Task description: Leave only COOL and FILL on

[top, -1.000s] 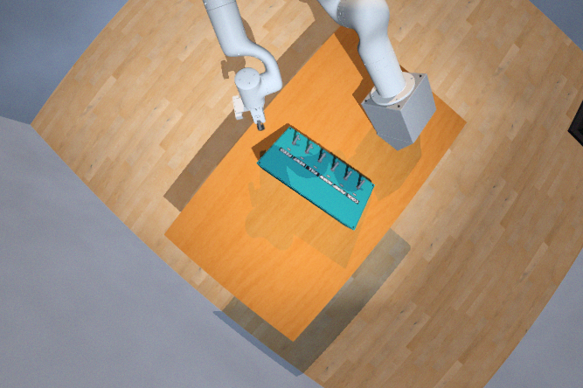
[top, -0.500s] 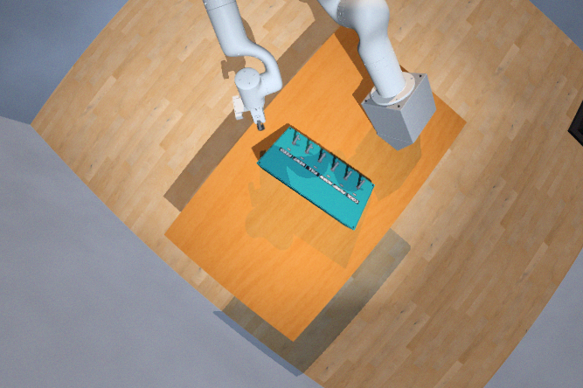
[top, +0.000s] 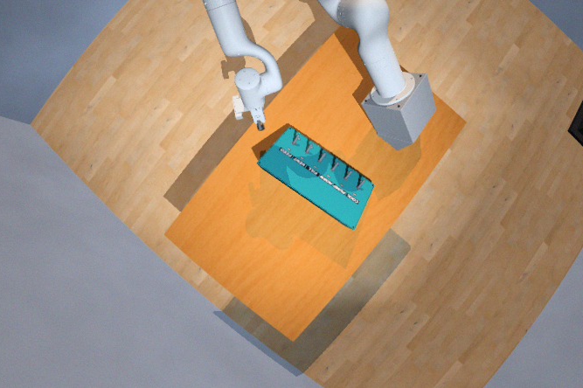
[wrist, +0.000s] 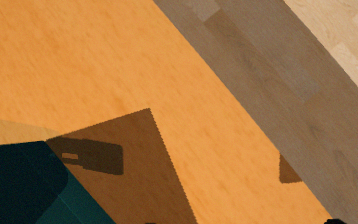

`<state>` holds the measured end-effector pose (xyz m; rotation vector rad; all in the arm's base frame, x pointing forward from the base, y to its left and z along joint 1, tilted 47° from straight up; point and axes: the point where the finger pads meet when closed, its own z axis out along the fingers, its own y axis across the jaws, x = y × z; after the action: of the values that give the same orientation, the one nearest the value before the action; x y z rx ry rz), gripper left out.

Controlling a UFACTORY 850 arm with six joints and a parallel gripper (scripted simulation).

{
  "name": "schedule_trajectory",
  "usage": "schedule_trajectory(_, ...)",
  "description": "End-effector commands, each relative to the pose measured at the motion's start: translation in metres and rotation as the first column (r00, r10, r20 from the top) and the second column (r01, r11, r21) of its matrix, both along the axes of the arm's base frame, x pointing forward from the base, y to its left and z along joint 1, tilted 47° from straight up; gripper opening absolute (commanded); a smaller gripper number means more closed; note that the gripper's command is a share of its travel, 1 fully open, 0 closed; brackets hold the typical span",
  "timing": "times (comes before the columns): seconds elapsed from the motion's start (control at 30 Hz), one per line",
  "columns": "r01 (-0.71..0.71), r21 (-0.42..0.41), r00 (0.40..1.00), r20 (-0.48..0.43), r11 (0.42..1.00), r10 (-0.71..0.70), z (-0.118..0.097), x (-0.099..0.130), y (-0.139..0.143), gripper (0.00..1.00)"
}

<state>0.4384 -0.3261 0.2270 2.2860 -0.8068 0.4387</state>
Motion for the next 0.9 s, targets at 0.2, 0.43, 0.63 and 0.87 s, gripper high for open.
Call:
schedule_trajectory(0.2,-0.001,0.0,1.0,0.001,1.0,0.001,0.003,-0.001,0.003,1.0)
schedule_trajectory(0.43,-0.001,0.0,1.0,0.001,1.0,0.001,0.019,-0.015,0.019,1.0)
schedule_trajectory(0.63,-0.001,0.0,1.0,0.001,1.0,0.001,0.036,-0.028,0.036,1.0)
schedule_trajectory(0.87,-0.001,0.0,1.0,0.001,1.0,0.001,0.066,-0.052,0.066,1.0)
